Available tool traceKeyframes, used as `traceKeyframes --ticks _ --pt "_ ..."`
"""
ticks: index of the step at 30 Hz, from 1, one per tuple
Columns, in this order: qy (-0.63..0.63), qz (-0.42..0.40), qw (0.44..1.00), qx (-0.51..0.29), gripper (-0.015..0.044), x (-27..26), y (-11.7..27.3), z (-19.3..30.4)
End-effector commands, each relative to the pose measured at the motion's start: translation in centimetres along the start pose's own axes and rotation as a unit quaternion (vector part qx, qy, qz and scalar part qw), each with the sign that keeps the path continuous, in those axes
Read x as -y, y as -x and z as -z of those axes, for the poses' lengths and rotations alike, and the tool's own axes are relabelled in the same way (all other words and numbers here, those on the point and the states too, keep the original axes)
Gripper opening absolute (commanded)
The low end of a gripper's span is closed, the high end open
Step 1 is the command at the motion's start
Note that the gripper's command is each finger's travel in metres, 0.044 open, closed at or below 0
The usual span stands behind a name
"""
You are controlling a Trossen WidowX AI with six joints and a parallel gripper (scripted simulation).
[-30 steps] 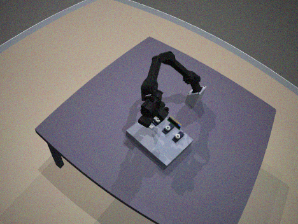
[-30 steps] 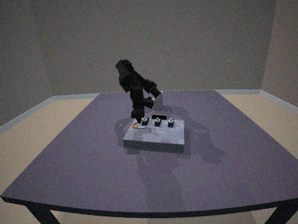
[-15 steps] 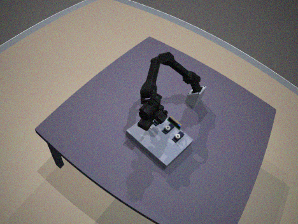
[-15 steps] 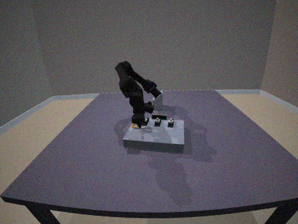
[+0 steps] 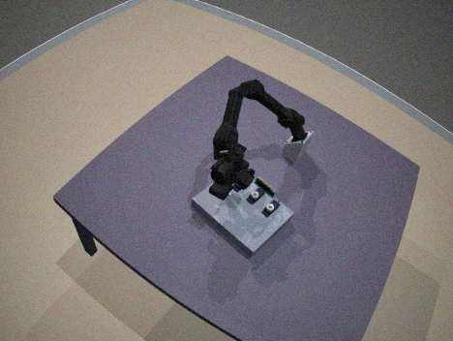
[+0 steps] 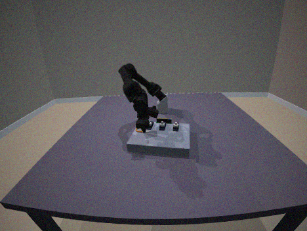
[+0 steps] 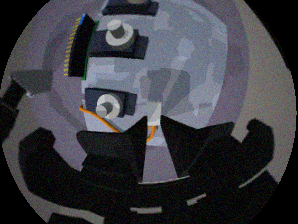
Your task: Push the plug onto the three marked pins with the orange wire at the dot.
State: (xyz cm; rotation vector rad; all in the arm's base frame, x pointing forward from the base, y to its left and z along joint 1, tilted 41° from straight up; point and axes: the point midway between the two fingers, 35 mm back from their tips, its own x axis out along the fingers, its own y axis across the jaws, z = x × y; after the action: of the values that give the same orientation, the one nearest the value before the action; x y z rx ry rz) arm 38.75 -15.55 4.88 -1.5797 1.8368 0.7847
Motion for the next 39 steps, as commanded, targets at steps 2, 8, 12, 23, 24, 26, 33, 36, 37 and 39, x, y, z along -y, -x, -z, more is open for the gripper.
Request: traceKeyframes --ticks 2,8,12,23,24,26,33,36,37,39 --pt "0.000 0.001 1.000 -0.001 0.0000 0.2 1.7 0.0" --pt "0.000 0.001 1.000 -0.001 0.0000 0.1 5.2 0.0" --pt "-0.002 0.001 1.000 -0.001 0.0000 0.0 5.6 -0.1" --pt "-0.120 0.003 0.993 0.006 0.0000 -1.4 6.1 -3.3" --pt "-0.133 0.003 0.991 0.007 0.0000 -1.6 6.2 -3.7" --pt "-0.159 0.003 0.987 0.008 0.0000 -1.9 6.3 -4.4" --pt "-0.247 0.001 0.969 0.012 0.0000 -3.3 6.5 -6.6" --pt "-0.284 0.001 0.959 0.013 0.0000 -4.0 6.6 -7.5" --pt "-0.296 0.000 0.955 0.013 0.0000 -4.2 6.6 -7.8" --pt "-0.321 0.000 0.947 0.014 0.0000 -4.7 6.7 -8.4"
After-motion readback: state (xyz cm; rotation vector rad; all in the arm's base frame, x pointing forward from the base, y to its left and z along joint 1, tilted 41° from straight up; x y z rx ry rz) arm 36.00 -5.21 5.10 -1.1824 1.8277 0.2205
